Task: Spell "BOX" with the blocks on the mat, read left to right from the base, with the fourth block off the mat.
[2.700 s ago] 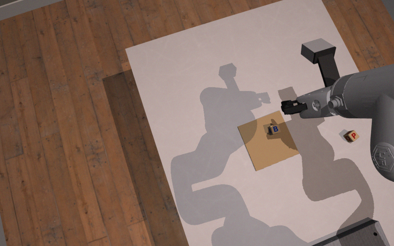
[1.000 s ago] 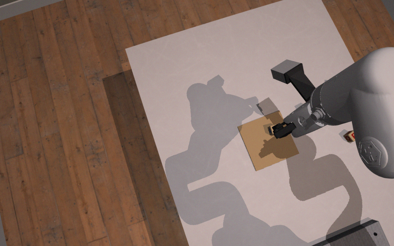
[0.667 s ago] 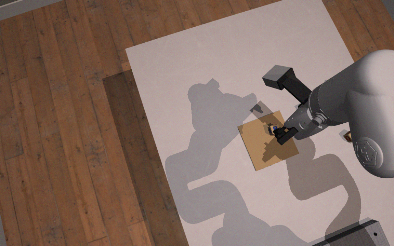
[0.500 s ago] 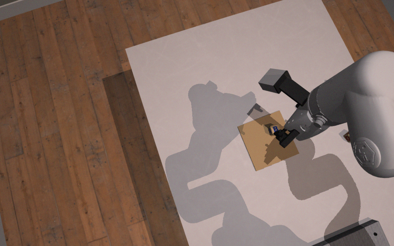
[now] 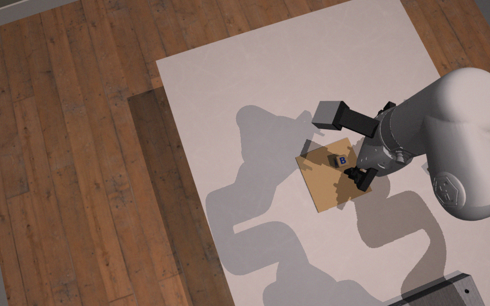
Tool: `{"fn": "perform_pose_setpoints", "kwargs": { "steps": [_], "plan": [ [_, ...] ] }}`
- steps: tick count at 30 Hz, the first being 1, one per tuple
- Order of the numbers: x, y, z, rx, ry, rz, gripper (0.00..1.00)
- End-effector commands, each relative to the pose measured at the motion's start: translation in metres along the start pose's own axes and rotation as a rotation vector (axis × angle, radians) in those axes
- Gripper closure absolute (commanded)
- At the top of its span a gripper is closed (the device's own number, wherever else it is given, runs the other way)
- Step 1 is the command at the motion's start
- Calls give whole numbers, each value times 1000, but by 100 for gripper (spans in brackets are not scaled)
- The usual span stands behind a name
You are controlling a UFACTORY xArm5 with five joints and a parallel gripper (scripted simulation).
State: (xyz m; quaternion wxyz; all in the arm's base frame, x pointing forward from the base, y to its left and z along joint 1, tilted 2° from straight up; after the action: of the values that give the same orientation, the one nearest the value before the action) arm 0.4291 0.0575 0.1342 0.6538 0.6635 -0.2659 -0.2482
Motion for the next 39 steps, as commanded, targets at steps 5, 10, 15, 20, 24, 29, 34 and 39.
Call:
{"fn": "perform_pose_setpoints", "kwargs": {
  "steps": [5,10,15,20,24,29,34,39],
  "plan": [
    [1,-5,-1,3,221,3,0],
    [1,-8,-1,3,315,3,0],
    [1,-11,-1,3,418,3,0],
    [0,-14,-1,3,500,4,0],
    [0,-17,-1,2,594,4,0],
    [0,-19,-1,2,665,4,0],
    [0,-19,-1,2,668,4,37],
    [0,-19,-1,2,668,4,37]
  ]
}}
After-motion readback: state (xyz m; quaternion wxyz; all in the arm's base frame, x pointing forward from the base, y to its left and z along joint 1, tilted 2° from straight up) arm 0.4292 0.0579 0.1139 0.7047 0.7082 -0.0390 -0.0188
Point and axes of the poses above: the point where the finger pads meet when closed, its own y axis back along the fingers, its own x axis across the jaws, z = x × y, the point moved 2 cm from there along y, back along the fingers, and after that the axes turned 6 degrees about -y, right-handed, at the moved point
